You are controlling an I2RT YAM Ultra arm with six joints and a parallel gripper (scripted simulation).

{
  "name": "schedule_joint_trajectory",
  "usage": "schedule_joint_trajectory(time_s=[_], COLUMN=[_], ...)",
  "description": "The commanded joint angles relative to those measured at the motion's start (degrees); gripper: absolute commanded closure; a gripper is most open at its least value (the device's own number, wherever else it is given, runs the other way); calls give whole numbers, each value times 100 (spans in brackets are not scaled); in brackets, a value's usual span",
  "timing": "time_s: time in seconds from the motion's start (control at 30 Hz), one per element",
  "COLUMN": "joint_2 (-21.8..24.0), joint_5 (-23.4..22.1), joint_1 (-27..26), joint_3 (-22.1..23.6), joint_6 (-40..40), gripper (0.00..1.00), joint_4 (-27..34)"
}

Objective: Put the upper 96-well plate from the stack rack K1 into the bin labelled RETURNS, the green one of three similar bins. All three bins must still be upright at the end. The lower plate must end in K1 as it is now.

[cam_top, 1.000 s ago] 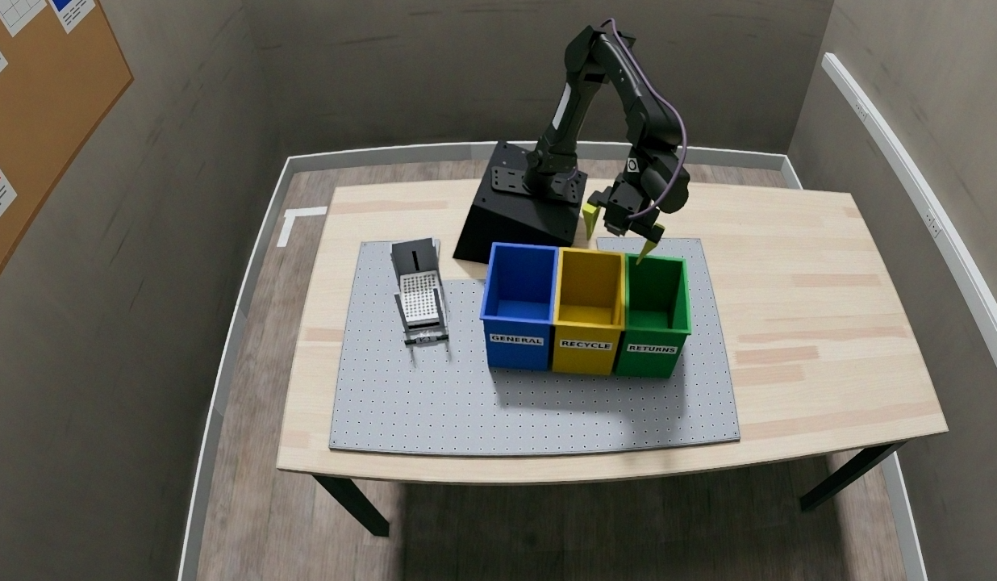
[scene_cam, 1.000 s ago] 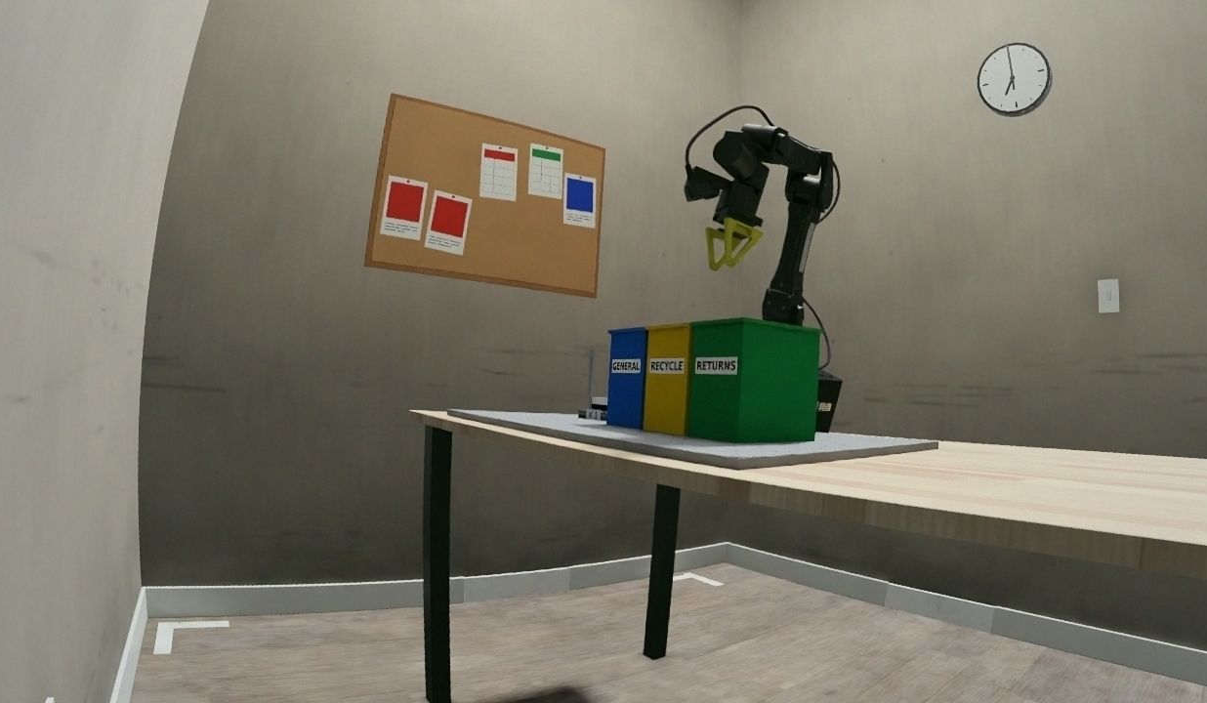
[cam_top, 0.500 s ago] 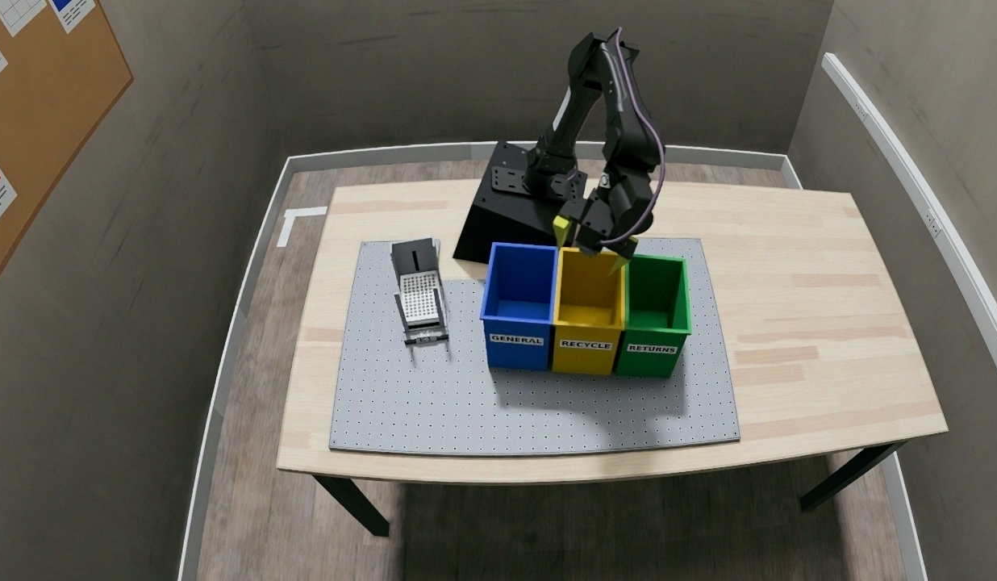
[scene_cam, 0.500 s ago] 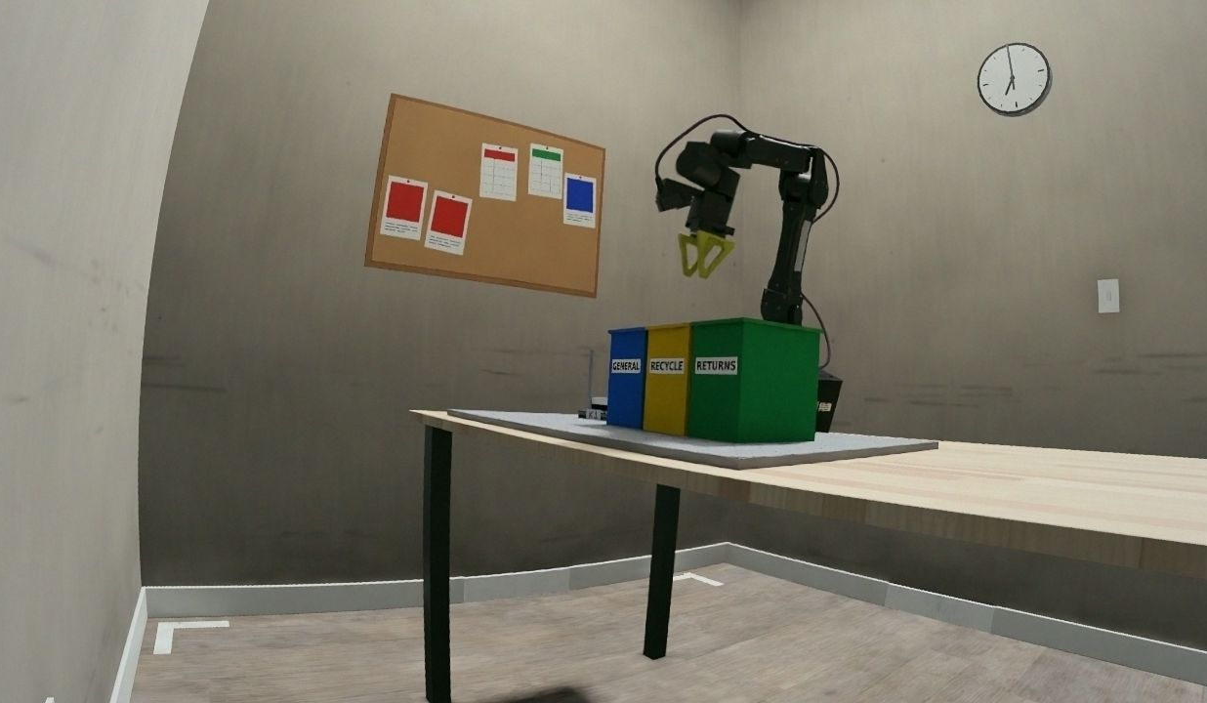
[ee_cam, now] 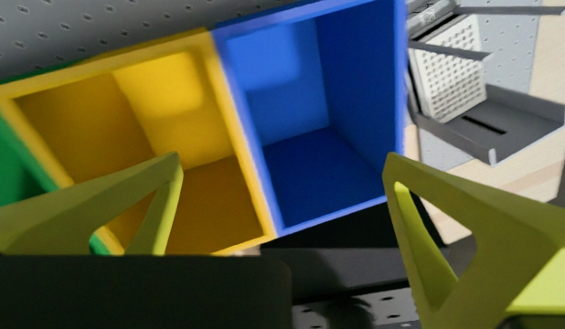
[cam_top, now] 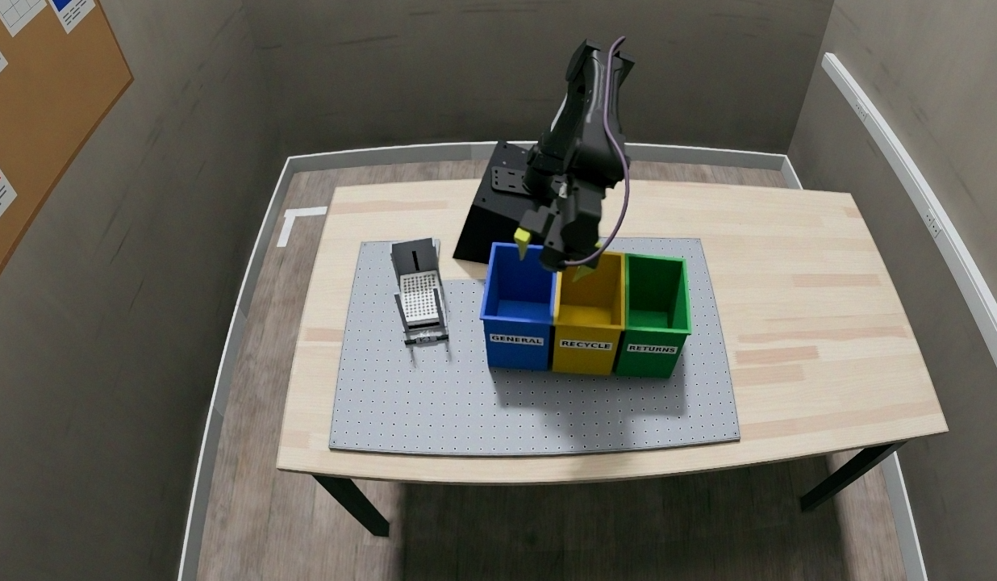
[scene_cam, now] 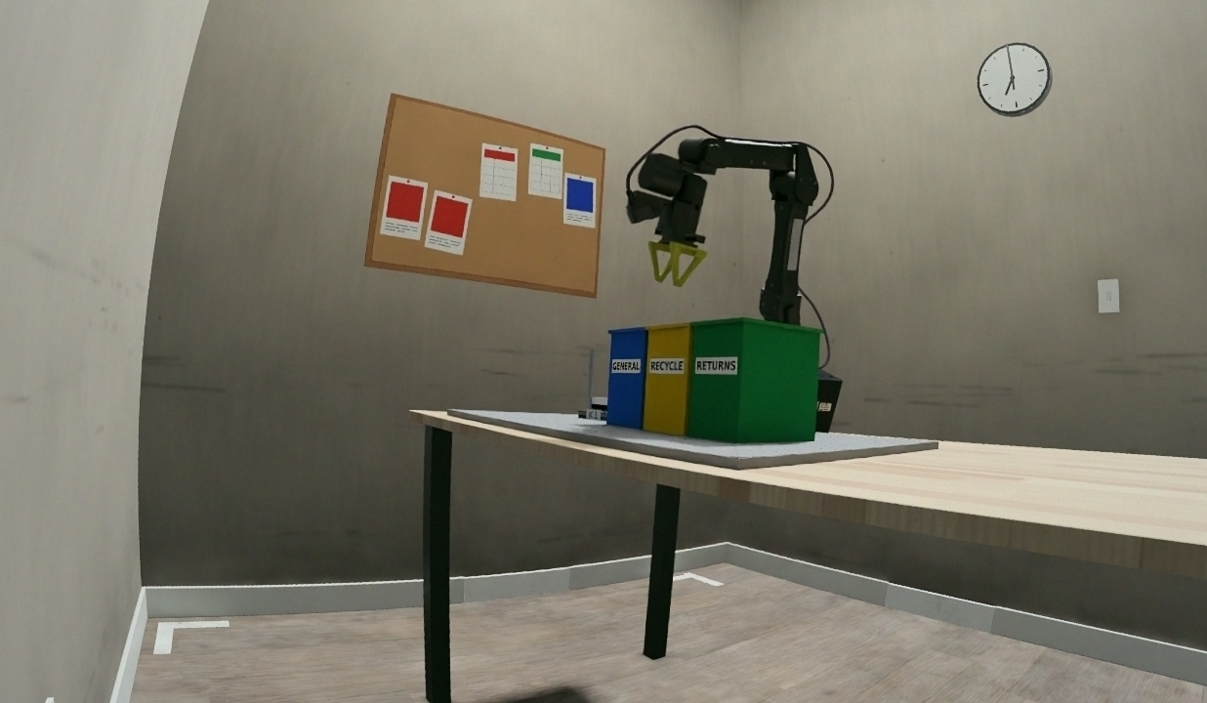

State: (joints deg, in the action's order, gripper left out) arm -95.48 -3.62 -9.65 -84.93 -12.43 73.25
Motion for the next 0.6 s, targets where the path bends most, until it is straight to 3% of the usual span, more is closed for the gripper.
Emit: schedule_joint_trajectory(time_s=[0.0, 0.2, 0.57], joint_2=[-134, -385, -780], joint_5=[-83, -196, -320], joint_1=[-330, -695, -1599], joint_3=[-178, -275, -218], joint_6=[652, 1364, 2635], gripper=[0, 0, 0], joint_4=[-166, 36, -264])
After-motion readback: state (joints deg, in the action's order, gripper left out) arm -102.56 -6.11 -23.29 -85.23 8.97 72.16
